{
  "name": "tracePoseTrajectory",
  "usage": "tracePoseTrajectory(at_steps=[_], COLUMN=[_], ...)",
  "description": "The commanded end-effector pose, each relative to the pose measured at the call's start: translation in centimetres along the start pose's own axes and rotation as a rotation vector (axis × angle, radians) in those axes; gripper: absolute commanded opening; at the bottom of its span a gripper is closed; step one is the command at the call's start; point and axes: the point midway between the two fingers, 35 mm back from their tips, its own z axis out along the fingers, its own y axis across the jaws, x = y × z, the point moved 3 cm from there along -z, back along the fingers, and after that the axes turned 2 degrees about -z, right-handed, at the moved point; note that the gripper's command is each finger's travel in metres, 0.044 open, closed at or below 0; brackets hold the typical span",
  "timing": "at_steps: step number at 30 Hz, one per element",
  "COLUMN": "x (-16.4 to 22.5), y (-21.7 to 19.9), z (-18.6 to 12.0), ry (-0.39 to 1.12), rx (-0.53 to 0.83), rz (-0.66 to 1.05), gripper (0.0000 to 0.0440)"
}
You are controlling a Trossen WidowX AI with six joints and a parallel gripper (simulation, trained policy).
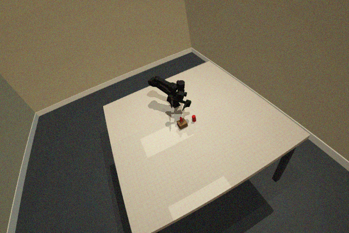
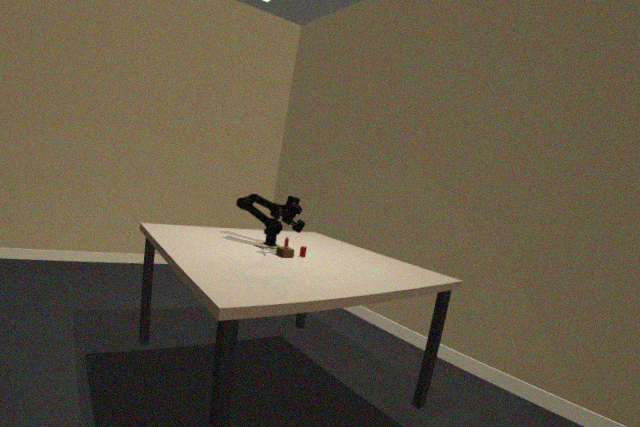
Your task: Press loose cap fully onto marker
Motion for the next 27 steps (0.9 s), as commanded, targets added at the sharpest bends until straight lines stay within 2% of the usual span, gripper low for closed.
tracePoseTrajectory(at_steps=[1,6,7,27], x=[-0.1,-0.6,-0.7,-3.0], y=[0.0,0.1,0.1,0.9], z=[0.0,0.0,0.0,-0.3], ry=[0.003,0.019,0.022,0.110], rx=[-0.004,-0.034,-0.042,-0.196], rz=[-0.004,-0.019,-0.022,-0.122], gripper=[0.0374,0.0251,0.0237,0.0279])
